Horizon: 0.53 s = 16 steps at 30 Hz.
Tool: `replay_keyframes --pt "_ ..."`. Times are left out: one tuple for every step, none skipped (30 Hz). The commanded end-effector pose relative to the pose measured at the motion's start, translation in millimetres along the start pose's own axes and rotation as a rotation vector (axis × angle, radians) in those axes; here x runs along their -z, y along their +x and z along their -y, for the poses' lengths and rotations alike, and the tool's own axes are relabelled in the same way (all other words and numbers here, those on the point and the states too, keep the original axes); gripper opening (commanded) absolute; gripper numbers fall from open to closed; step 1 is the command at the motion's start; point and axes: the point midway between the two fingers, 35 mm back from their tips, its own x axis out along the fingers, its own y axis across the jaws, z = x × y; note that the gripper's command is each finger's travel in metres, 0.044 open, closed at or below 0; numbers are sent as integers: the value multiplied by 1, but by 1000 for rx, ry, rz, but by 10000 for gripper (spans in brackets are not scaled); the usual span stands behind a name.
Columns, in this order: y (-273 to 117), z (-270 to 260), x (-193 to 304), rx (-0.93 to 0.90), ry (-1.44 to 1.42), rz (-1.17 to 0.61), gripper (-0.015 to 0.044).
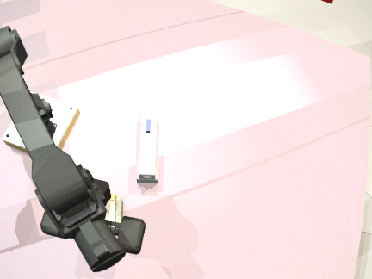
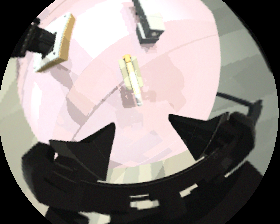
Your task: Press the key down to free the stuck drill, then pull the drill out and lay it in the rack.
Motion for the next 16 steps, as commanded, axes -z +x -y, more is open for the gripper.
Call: replay_keyframes --pt "-14 -3 16 51 125 -53 440" --pt "-19 -3 21 69 168 -70 440" --pt "-25 -4 28 89 210 -99 440" --pt "-31 -5 36 108 252 -130 440" --pt "-38 -6 44 129 292 -163 440" --pt "-45 -7 52 149 332 -196 440" --pt "-53 -9 60 171 372 -229 440" --pt "-60 -10 68 193 413 -261 440" --pt "-68 -12 76 215 454 -293 440" --pt "-78 -15 85 243 501 -331 440" --pt "-89 -18 93 273 552 -370 440" --pt "-100 -22 102 304 602 -408 440" --pt "-111 -26 110 336 652 -446 440" --pt "-123 -30 118 369 703 -484 440" --pt "-135 -35 125 403 753 -522 440" --pt "-148 -40 132 438 803 -559 440"
